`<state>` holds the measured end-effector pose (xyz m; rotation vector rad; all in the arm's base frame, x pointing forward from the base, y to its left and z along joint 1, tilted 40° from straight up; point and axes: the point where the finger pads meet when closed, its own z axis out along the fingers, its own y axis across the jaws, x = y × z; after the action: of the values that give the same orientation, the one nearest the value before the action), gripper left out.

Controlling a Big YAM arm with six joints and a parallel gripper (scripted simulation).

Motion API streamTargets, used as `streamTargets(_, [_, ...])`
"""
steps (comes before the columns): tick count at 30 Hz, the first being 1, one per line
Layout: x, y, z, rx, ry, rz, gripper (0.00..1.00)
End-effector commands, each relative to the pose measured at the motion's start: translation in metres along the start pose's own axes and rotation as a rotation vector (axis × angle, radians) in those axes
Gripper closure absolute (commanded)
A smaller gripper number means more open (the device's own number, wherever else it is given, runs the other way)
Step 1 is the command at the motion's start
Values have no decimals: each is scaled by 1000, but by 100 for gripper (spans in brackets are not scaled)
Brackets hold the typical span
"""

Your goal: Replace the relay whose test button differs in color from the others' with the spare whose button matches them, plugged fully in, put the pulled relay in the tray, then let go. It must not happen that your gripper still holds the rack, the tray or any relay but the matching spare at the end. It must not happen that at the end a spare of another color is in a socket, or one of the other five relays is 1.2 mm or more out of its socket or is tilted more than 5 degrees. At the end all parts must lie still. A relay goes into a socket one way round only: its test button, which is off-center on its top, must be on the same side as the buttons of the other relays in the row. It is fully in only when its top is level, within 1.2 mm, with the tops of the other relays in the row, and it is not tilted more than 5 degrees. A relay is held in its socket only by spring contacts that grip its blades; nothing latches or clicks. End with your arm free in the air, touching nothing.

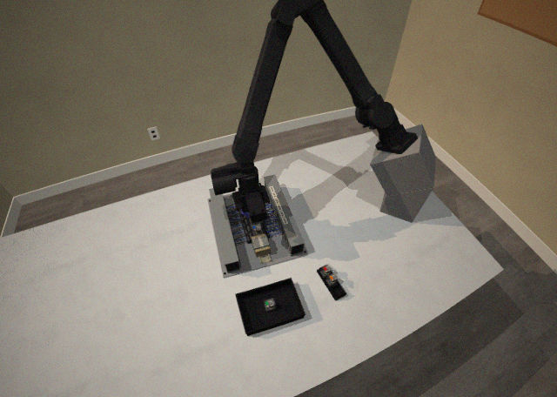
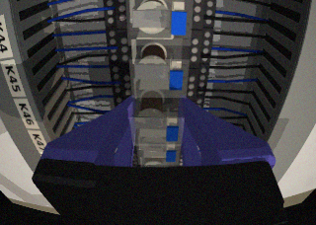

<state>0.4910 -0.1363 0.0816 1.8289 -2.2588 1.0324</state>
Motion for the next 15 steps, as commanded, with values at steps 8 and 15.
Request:
streamTargets(8, [-3, -24, -9, 50, -10, 6, 100])
streamTargets(15, [-4, -24, -7, 44, -10, 4, 100])
